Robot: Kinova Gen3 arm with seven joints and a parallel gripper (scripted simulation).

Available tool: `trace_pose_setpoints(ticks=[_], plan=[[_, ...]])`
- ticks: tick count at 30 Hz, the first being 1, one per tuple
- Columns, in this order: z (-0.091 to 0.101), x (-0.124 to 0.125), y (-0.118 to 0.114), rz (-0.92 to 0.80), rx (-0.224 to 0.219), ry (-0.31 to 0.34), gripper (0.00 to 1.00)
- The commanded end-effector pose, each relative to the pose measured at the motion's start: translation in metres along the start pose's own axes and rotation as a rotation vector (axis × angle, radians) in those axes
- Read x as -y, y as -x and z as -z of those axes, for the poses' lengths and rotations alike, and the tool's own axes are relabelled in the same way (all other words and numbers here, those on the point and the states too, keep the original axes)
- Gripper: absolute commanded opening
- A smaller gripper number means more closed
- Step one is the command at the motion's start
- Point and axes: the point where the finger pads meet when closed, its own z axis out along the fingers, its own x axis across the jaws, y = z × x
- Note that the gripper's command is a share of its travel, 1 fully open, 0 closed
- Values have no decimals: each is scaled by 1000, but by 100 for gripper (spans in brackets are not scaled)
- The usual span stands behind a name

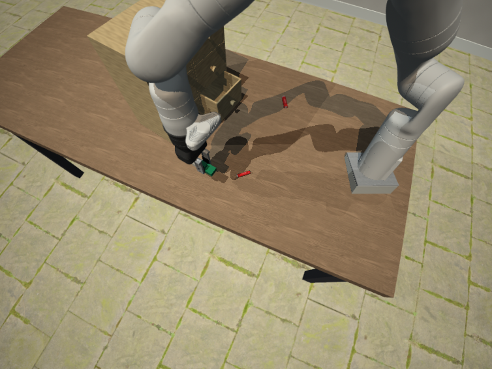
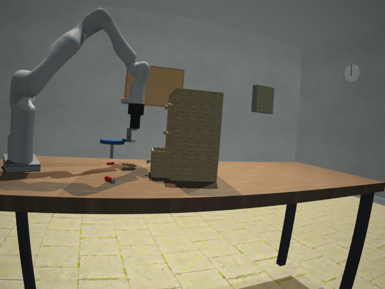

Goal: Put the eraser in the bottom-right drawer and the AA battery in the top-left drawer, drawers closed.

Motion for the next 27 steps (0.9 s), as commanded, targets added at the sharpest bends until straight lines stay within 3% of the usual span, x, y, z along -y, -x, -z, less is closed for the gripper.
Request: trace_pose_setpoints(ticks=[1,27], plan=[[1,0,-2,-7,-1,3,45],[4,0,-5,-36,-2,3,45]])
